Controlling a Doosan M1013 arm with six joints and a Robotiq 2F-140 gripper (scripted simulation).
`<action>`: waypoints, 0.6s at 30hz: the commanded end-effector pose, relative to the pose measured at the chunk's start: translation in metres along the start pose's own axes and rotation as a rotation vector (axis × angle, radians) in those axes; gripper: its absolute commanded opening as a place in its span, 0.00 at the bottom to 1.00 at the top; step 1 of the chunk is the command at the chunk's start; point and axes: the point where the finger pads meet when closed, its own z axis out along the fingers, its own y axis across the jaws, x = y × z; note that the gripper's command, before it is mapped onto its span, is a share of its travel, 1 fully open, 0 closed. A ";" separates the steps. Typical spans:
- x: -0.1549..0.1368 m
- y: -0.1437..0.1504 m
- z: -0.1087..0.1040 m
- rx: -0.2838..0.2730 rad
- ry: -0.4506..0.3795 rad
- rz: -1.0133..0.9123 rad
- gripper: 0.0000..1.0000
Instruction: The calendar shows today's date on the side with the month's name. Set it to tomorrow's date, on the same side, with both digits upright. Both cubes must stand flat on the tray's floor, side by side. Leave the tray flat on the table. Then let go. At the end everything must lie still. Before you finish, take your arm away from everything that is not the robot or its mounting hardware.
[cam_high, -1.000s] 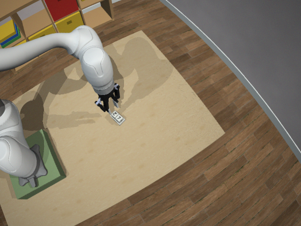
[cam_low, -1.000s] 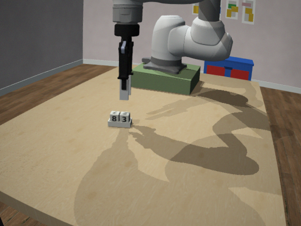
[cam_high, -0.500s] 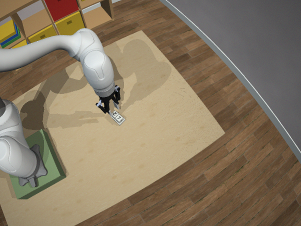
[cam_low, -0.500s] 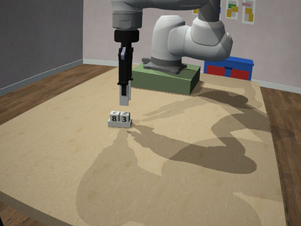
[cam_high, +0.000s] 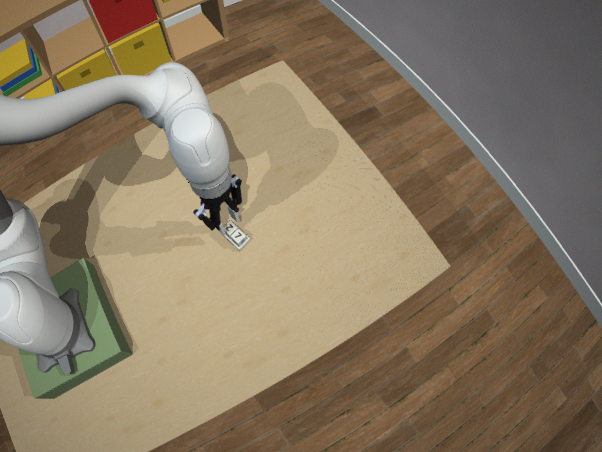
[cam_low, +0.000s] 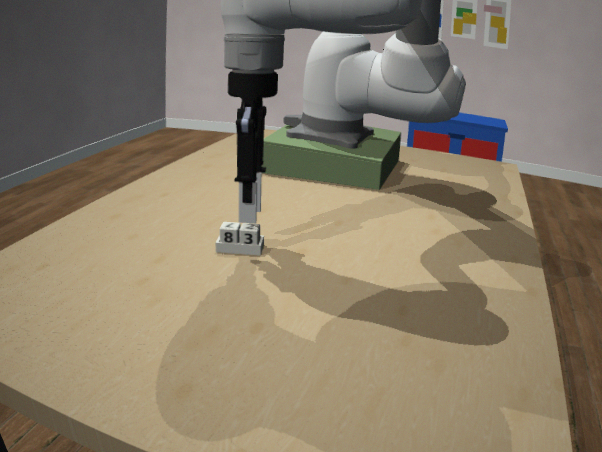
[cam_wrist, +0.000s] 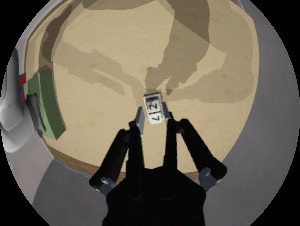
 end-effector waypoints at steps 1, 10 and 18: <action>0.000 0.000 0.003 0.000 0.000 0.000 0.28; 0.000 0.000 0.007 0.000 0.000 0.000 0.28; 0.000 0.000 0.009 0.000 0.000 0.000 0.28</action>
